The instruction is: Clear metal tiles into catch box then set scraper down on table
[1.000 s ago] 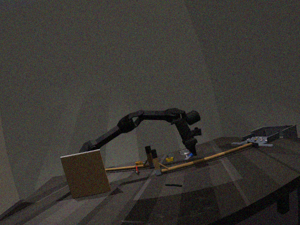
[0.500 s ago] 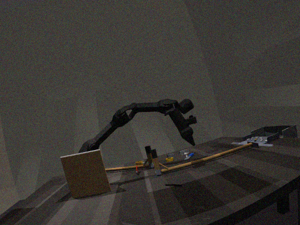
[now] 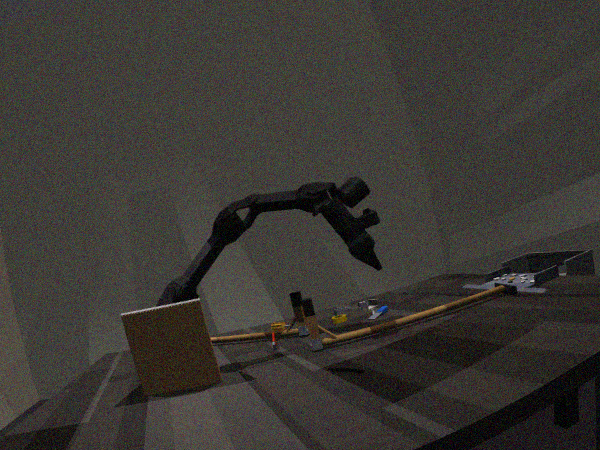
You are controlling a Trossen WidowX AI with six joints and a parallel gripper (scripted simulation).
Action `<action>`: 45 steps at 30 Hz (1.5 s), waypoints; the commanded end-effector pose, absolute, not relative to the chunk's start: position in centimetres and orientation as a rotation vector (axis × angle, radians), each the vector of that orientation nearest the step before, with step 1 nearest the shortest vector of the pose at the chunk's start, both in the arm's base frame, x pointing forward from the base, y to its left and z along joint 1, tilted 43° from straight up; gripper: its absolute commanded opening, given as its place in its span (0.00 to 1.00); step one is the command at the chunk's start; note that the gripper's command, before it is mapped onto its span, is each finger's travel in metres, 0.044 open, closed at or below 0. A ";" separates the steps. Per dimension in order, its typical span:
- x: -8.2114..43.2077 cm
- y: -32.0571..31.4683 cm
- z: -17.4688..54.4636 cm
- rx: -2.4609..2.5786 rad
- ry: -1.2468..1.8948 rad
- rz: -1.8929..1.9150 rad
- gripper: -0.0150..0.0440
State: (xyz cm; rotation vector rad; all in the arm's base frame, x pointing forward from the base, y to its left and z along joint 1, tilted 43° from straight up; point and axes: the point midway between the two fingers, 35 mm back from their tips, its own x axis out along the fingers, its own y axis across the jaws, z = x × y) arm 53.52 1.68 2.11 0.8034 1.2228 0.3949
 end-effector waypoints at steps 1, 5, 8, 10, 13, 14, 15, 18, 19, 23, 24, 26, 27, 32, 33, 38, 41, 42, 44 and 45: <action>53.3 0.6 3.4 0.819 1.186 0.392 1.00; 53.0 -0.6 4.5 0.829 1.147 0.388 1.00; 52.7 -1.5 5.4 0.836 1.118 0.385 1.00; 52.5 -2.1 6.0 0.841 1.099 0.383 1.00; 52.1 -2.9 6.8 0.846 1.070 0.380 1.00; 52.0 -3.2 7.1 0.848 1.060 0.379 1.00; 51.8 -3.4 7.3 0.850 1.051 0.378 1.00; 51.4 -4.2 8.1 0.855 1.022 0.374 1.00; 51.3 -4.5 8.4 0.856 1.012 0.373 1.00; 50.6 -5.5 9.4 0.861 0.974 0.368 1.00; 50.4 -5.8 9.7 0.862 0.965 0.367 1.00; 50.1 -6.3 10.2 0.864 0.946 0.365 1.00; 49.9 -6.5 10.5 0.864 0.937 0.363 1.00; 48.9 -7.6 11.7 0.867 0.890 0.357 1.00; 48.7 -7.9 11.9 0.868 0.881 0.355 1.00; 47.6 -8.9 13.0 0.868 0.835 0.349 1.00; 46.9 -9.5 13.7 0.868 0.808 0.344 1.00; 46.7 -9.7 13.9 0.867 0.799 0.343 1.00; 46.2 -10.0 14.3 0.867 0.781 0.340 1.00; 46.0 -10.2 14.5 0.866 0.772 0.338 1.00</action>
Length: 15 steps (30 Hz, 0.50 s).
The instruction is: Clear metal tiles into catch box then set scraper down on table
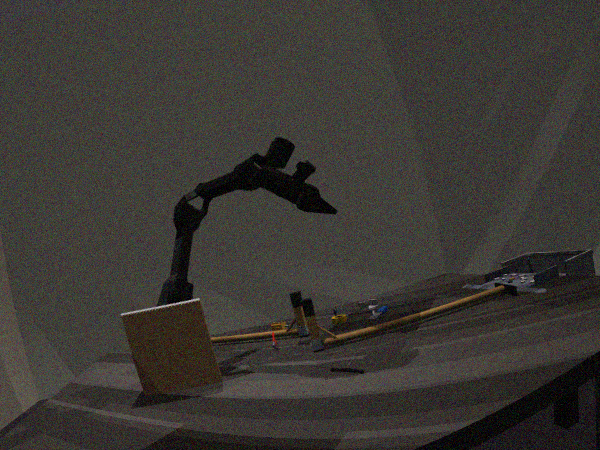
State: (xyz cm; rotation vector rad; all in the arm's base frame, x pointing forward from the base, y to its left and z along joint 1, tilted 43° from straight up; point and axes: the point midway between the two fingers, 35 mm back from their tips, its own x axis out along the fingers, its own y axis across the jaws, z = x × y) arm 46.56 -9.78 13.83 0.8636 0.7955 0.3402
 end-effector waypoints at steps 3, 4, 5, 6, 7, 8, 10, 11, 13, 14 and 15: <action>45.2 -10.7 15.1 0.864 0.745 0.334 1.00; 45.0 -10.9 15.3 0.863 0.736 0.332 1.00; 44.7 -11.0 15.5 0.862 0.728 0.331 1.00; 44.5 -11.2 15.6 0.861 0.719 0.329 1.00; 44.2 -11.4 15.8 0.860 0.710 0.327 1.00; 43.9 -11.5 16.0 0.859 0.701 0.326 1.00; 43.4 -11.8 16.3 0.857 0.684 0.323 1.00; 43.2 -11.9 16.5 0.855 0.675 0.321 1.00; 42.6 -12.2 16.8 0.853 0.658 0.318 1.00; 42.4 -12.3 17.0 0.851 0.650 0.316 1.00; 42.1 -12.4 17.2 0.850 0.641 0.314 1.00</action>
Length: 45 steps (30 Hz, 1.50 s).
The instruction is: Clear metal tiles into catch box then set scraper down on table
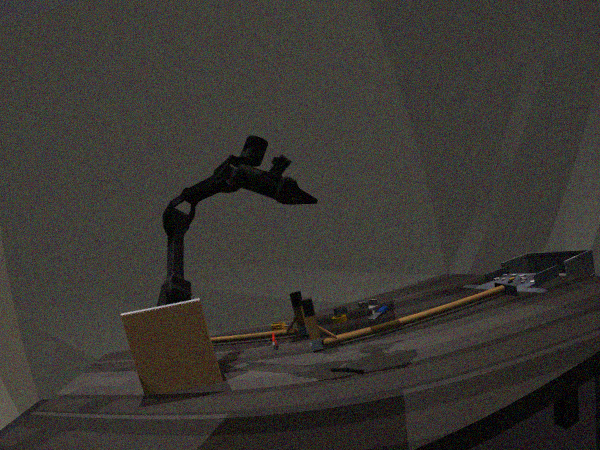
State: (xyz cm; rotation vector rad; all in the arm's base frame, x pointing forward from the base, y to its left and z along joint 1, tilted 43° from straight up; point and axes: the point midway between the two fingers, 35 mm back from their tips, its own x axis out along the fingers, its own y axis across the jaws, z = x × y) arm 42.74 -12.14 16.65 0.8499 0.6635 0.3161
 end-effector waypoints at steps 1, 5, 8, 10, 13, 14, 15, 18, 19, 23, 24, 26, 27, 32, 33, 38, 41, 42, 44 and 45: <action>41.8 -12.5 17.3 0.848 0.633 0.313 1.00; 40.7 -13.0 17.9 0.841 0.600 0.306 1.00; 39.9 -13.2 18.3 0.835 0.575 0.300 1.00; 39.3 -13.4 18.6 0.830 0.559 0.297 1.00; 38.5 -13.6 18.9 0.823 0.535 0.291 1.00; 38.2 -13.7 19.0 0.821 0.527 0.289 1.00; 37.9 -13.7 19.2 0.818 0.519 0.287 1.00; 37.0 -13.9 19.5 0.810 0.496 0.282 1.00; 36.8 -14.0 19.6 0.807 0.488 0.280 1.00; 35.6 -14.1 19.9 0.795 0.458 0.272 1.00; 35.3 -14.1 20.0 0.792 0.450 0.270 1.00; 34.8 -14.2 20.2 0.786 0.435 0.266 1.00; 34.5 -14.2 20.2 0.782 0.428 0.264 1.00; 33.1 -14.2 20.5 0.765 0.392 0.254 1.00; 32.8 -14.2 20.6 0.762 0.385 0.252 1.00; 31.5 -14.2 20.8 0.743 0.350 0.241 1.00; 30.6 -14.1 20.9 0.730 0.330 0.235 1.00; 30.4 -14.1 20.9 0.726 0.324 0.233 1.00; 29.9 -14.0 20.9 0.718 0.311 0.228 1.00; 29.6 -14.0 20.9 0.714 0.304 0.226 1.00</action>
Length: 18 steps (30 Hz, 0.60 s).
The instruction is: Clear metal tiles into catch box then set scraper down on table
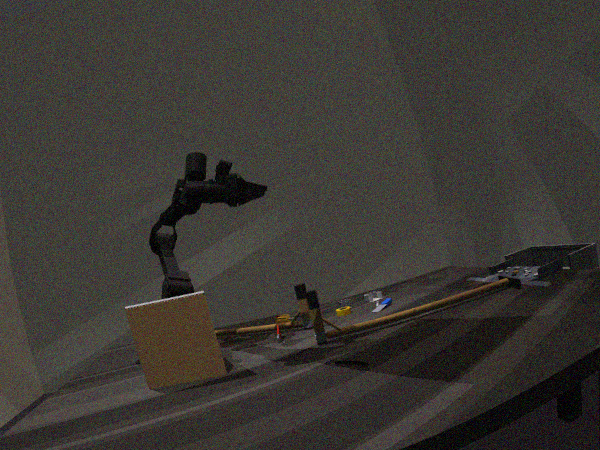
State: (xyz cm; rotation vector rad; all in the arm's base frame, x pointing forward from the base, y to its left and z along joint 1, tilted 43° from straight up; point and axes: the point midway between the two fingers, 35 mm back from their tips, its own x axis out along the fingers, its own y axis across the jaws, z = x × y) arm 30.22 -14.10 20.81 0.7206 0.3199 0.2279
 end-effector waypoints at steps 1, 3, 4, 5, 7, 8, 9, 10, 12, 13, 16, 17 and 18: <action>29.4 -13.9 20.9 0.710 0.299 0.224 1.00; 29.2 -13.9 20.9 0.707 0.295 0.223 1.00; 29.4 -14.0 21.0 0.707 0.294 0.223 1.00; 29.6 -14.1 21.0 0.707 0.294 0.223 1.00; 29.6 -14.1 21.0 0.707 0.294 0.223 1.00; 29.6 -14.1 21.0 0.707 0.294 0.223 1.00; 29.6 -14.1 21.0 0.707 0.294 0.223 1.00; 29.6 -14.1 21.0 0.707 0.294 0.223 1.00; 29.6 -14.1 21.0 0.707 0.294 0.223 1.00; 29.6 -14.1 21.0 0.707 0.294 0.223 1.00; 29.6 -14.1 21.0 0.707 0.294 0.223 1.00; 29.6 -14.1 21.0 0.707 0.294 0.223 1.00; 29.6 -14.1 21.0 0.707 0.294 0.223 1.00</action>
